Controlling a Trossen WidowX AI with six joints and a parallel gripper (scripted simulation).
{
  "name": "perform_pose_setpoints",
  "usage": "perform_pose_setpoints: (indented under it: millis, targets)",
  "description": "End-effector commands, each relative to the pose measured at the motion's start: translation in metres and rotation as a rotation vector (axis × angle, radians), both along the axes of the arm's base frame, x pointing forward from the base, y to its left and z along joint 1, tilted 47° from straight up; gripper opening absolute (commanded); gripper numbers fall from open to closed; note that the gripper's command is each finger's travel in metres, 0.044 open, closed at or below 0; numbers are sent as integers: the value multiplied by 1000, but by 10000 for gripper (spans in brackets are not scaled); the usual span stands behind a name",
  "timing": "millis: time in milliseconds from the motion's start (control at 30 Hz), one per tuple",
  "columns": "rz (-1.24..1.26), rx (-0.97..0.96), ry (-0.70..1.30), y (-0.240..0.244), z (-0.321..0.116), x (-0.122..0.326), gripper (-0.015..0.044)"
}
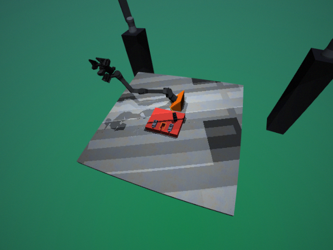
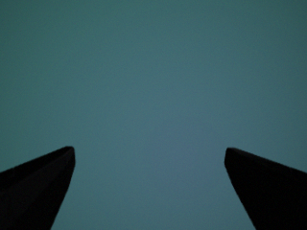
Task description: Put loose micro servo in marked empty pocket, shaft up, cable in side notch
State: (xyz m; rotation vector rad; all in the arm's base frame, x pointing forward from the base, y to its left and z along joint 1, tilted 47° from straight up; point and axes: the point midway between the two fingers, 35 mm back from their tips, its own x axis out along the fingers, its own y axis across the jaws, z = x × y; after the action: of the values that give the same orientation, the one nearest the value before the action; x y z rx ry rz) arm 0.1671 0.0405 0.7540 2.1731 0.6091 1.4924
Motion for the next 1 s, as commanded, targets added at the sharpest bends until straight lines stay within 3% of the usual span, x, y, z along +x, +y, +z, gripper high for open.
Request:
perform_pose_setpoints:
  millis: [0,300,667,967]
  targets:
    - [-1,-1,-3,0,0,-1,426]
    - [-30,-16,-77,5,3,-28,440]
    - [-148,-113,-298,34,5,-106,440]
    - [-202,-173,-380,55,-1,-138,440]
